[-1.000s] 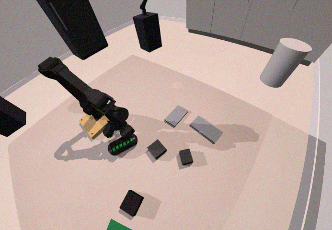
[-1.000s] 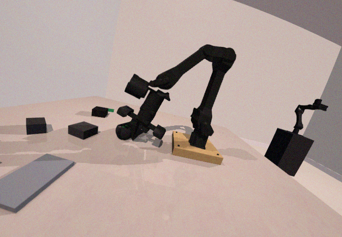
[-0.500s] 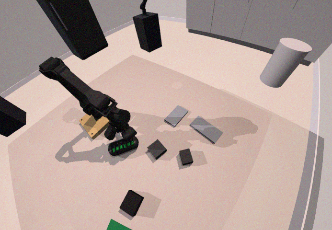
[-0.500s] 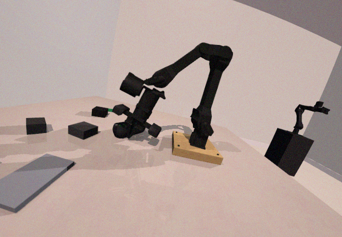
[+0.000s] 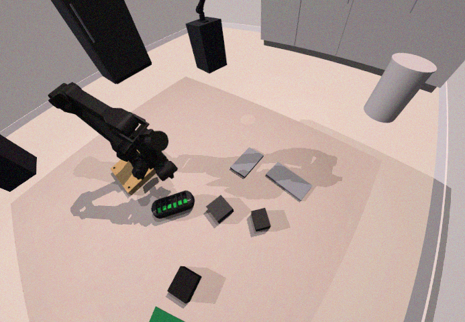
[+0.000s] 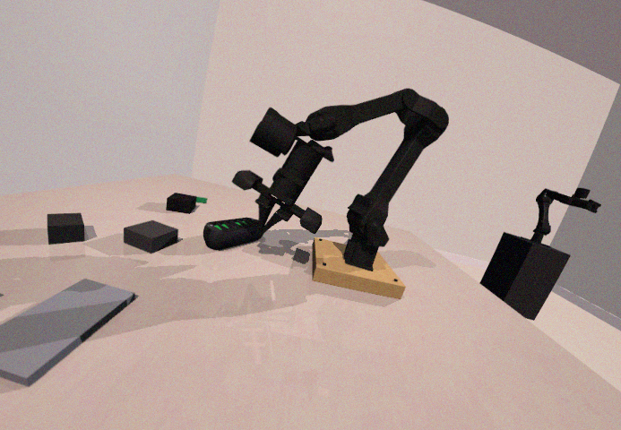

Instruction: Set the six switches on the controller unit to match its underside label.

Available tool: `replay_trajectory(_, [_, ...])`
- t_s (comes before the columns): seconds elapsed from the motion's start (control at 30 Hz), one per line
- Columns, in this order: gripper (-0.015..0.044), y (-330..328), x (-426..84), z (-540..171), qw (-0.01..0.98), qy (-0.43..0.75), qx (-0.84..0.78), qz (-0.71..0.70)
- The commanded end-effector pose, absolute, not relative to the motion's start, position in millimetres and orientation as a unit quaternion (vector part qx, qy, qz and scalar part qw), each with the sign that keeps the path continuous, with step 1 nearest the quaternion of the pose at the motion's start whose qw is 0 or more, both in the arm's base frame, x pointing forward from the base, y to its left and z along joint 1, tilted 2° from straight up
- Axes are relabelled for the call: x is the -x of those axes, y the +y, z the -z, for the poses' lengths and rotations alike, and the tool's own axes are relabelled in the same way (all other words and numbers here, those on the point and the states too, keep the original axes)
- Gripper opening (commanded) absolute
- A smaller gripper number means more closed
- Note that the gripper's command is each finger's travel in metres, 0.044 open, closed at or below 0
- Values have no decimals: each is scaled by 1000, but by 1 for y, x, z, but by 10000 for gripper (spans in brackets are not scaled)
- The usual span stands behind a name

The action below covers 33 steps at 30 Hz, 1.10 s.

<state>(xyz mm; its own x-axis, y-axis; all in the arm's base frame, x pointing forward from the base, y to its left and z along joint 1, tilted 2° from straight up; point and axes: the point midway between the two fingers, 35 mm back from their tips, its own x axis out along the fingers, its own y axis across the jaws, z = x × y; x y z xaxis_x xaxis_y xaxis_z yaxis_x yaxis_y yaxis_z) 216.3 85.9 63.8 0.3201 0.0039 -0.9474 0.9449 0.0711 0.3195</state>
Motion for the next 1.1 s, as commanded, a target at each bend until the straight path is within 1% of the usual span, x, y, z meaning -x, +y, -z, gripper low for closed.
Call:
replay_trajectory(0.0, [0,83,-209,-63,592,427,-551,404])
replay_trajectory(0.1, [0,84,-214,-64,583,416,-560,417])
replay_trajectory(0.3, [0,99,-262,-65,497,303,-633,510])
replay_trajectory(0.37, [0,100,-267,-64,487,289,-640,519])
replay_trajectory(0.77, [0,95,-270,-67,485,298,-635,522])
replay_trajectory(1.07, [0,19,-309,-94,410,376,-591,585])
